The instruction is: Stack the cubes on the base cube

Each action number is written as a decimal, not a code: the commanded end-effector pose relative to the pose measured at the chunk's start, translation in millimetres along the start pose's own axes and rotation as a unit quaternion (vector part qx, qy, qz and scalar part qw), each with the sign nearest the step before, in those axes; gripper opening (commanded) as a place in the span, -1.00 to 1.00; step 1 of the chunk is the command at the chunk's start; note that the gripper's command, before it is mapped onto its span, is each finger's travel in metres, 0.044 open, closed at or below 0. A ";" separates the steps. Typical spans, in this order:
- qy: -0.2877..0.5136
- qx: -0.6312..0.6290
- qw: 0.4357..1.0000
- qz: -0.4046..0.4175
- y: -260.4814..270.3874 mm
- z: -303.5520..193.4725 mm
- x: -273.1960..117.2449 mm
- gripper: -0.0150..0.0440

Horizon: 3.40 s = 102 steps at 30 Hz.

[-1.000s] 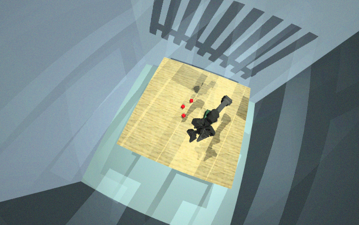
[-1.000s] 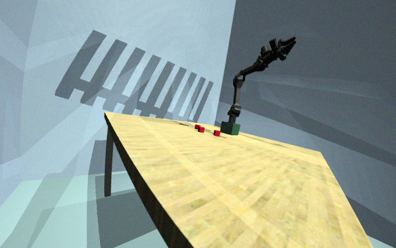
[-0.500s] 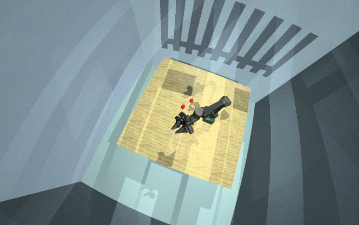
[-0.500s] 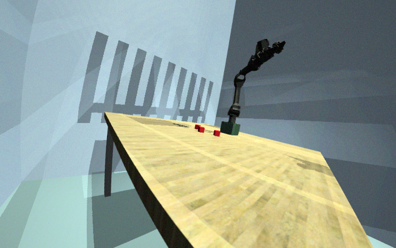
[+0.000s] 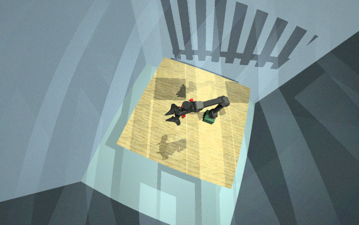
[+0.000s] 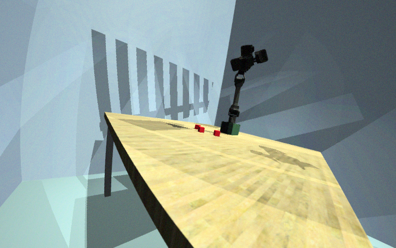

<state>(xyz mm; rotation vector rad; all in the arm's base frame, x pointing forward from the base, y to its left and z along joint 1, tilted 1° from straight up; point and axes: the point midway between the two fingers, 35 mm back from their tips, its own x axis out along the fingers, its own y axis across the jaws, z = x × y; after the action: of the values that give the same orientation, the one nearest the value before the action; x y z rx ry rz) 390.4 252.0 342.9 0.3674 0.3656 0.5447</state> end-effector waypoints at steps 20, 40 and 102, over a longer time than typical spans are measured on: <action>0.213 -0.140 0.938 -0.235 -225.6 -64.4 -41.4 0.41; 0.436 -0.152 0.841 -0.283 -344.9 -135.9 -156.6 0.41; 0.579 -0.102 0.780 -0.215 -418.0 -280.6 -235.0 0.41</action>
<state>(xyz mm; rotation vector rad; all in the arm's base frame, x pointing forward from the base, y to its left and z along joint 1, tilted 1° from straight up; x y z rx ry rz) 268.3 -145.8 -14.7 -0.3316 1.5173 0.2783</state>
